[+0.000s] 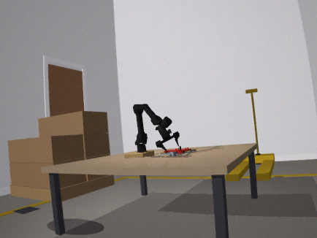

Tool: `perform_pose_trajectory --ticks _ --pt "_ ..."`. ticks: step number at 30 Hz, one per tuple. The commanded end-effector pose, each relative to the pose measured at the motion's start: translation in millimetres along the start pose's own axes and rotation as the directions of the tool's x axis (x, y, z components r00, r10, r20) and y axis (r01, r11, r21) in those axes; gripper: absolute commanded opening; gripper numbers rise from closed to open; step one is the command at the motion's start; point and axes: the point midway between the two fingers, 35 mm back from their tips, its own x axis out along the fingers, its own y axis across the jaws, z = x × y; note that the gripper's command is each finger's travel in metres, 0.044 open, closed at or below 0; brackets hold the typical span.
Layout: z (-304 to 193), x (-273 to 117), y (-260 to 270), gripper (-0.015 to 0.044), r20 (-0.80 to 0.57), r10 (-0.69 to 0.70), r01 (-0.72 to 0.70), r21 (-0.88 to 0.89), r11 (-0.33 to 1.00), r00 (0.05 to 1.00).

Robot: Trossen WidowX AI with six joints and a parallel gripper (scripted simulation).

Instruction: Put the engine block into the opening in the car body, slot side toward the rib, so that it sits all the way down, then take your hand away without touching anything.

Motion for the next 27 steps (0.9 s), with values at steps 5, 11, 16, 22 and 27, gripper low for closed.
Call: perform_pose_trajectory --ticks 5,11,16,22,27 --pt "6 -1 5 0.0440 -0.037 -0.043 0.051 0.264 0.963 0.998" --pt "9 -2 7 0.0440 -0.072 -0.075 0.099 0.450 0.887 0.995" --pt "11 -4 9 0.0440 -0.100 -0.102 0.142 0.590 0.795 0.990" --pt "13 -6 12 0.0440 -0.134 -0.134 0.189 0.734 0.653 0.982" --pt "15 -9 13 0.0440 -0.163 -0.161 0.223 0.829 0.513 0.973"
